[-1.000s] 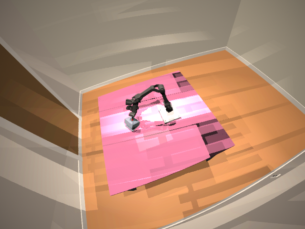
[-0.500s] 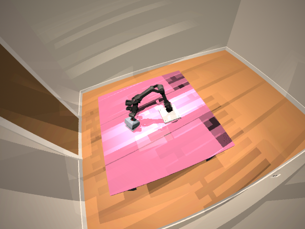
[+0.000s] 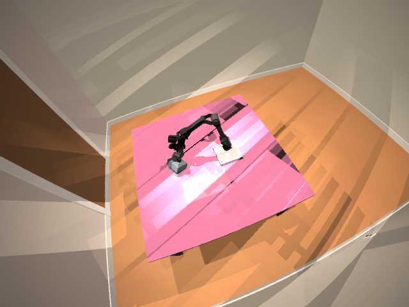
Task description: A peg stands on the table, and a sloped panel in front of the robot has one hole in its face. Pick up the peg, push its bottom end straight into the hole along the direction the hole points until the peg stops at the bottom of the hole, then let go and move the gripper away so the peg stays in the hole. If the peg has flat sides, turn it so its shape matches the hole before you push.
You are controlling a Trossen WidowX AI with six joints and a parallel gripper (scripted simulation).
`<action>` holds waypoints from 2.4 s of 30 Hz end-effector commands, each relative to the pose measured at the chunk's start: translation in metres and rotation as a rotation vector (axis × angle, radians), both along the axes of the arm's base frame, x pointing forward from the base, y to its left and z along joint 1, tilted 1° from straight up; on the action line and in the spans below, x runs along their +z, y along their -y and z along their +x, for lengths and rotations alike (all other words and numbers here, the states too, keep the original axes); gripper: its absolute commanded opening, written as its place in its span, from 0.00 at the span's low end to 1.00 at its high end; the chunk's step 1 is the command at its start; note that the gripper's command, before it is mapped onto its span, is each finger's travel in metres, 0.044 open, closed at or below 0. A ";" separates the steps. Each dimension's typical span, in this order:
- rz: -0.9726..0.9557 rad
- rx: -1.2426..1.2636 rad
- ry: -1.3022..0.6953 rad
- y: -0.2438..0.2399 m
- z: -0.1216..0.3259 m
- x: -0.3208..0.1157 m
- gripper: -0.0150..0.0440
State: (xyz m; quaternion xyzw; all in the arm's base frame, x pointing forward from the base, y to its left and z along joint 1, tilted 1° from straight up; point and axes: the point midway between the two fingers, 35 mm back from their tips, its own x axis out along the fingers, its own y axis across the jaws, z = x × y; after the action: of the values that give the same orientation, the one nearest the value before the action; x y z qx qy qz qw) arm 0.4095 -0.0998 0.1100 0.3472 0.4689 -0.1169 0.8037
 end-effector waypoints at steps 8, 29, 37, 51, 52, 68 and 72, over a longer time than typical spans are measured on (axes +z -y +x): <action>0.000 -0.005 -0.003 0.000 0.001 -0.004 0.25; 0.000 0.000 0.000 0.000 0.001 -0.003 0.74; 0.000 -0.001 -0.002 0.002 -0.004 0.006 1.00; 0.000 -0.004 -0.008 0.009 -0.021 0.036 1.00; 0.000 -0.005 -0.008 0.009 -0.022 0.038 1.00; 0.000 -0.008 -0.014 0.015 -0.046 0.070 1.00; 0.000 -0.009 -0.014 0.015 -0.050 0.074 1.00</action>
State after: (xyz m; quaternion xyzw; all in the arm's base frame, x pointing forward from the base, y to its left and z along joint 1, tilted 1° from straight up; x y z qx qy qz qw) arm 0.3613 -0.1139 0.1788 0.3493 0.4755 -0.1252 0.7976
